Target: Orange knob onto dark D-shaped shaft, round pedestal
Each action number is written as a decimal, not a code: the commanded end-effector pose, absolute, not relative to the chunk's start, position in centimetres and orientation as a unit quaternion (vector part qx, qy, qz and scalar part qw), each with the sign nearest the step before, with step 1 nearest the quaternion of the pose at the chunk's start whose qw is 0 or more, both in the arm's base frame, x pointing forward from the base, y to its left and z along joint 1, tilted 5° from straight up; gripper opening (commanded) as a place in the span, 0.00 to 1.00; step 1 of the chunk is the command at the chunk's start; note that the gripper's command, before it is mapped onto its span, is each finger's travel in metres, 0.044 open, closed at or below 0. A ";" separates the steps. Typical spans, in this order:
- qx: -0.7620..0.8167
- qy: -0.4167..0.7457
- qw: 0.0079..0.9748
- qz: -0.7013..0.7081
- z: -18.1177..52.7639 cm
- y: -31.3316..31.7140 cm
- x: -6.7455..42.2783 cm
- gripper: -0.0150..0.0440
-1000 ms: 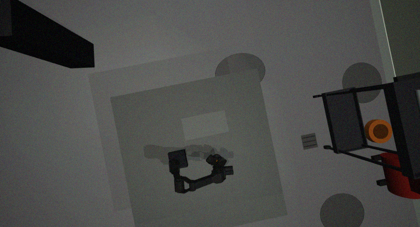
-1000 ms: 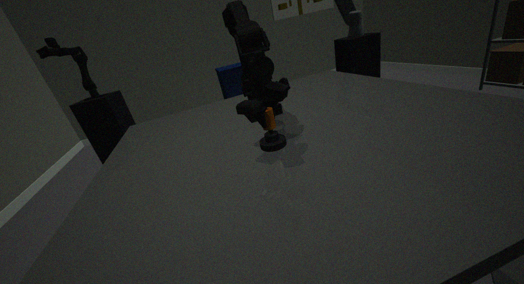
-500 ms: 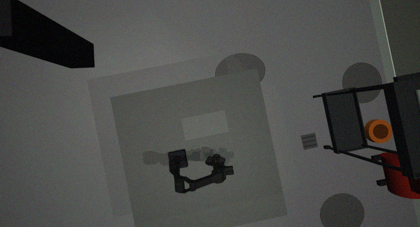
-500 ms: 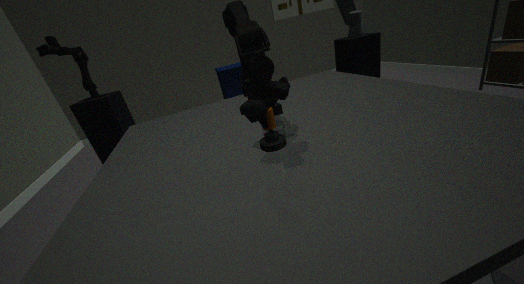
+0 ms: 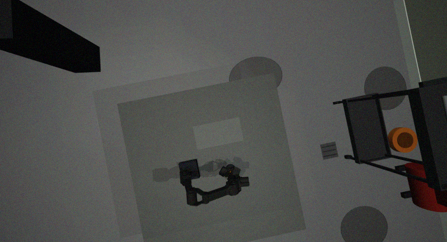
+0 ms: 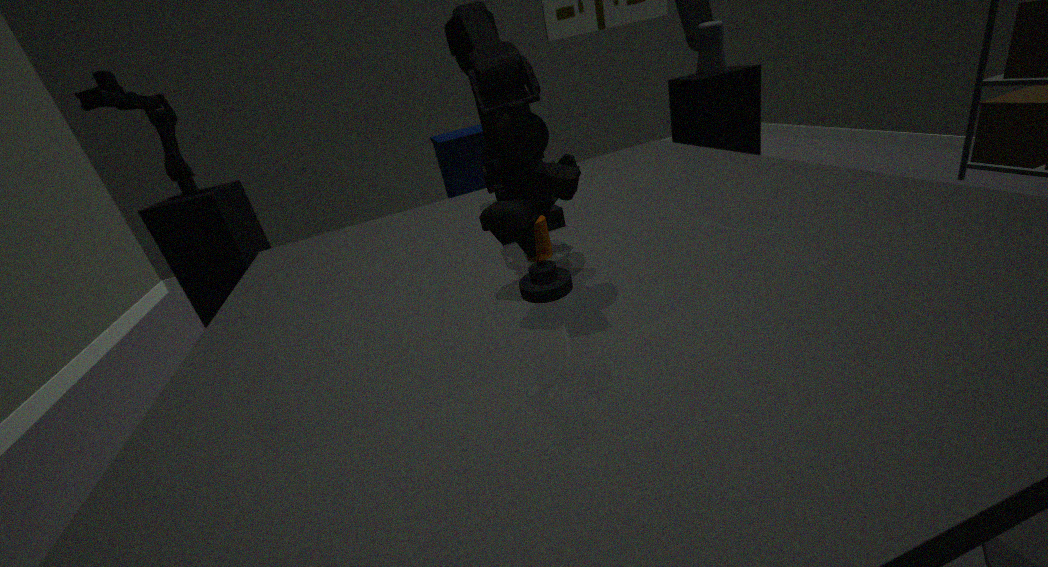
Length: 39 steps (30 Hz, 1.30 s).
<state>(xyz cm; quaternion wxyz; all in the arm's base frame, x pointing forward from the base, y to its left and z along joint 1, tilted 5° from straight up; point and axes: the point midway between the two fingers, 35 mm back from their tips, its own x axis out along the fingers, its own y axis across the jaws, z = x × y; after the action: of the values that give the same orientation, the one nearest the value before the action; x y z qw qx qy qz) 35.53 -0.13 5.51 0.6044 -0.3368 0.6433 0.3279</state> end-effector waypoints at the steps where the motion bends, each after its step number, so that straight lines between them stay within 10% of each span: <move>1: -0.339 0.642 0.604 0.328 5.5 -0.2 35.5 0.25; 39: -0.401 0.605 0.565 0.393 5.9 -0.2 35.6 0.25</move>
<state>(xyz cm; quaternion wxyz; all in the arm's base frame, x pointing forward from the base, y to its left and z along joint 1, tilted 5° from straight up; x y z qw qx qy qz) 35.21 -0.10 5.58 0.5652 -0.3947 0.6089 0.3925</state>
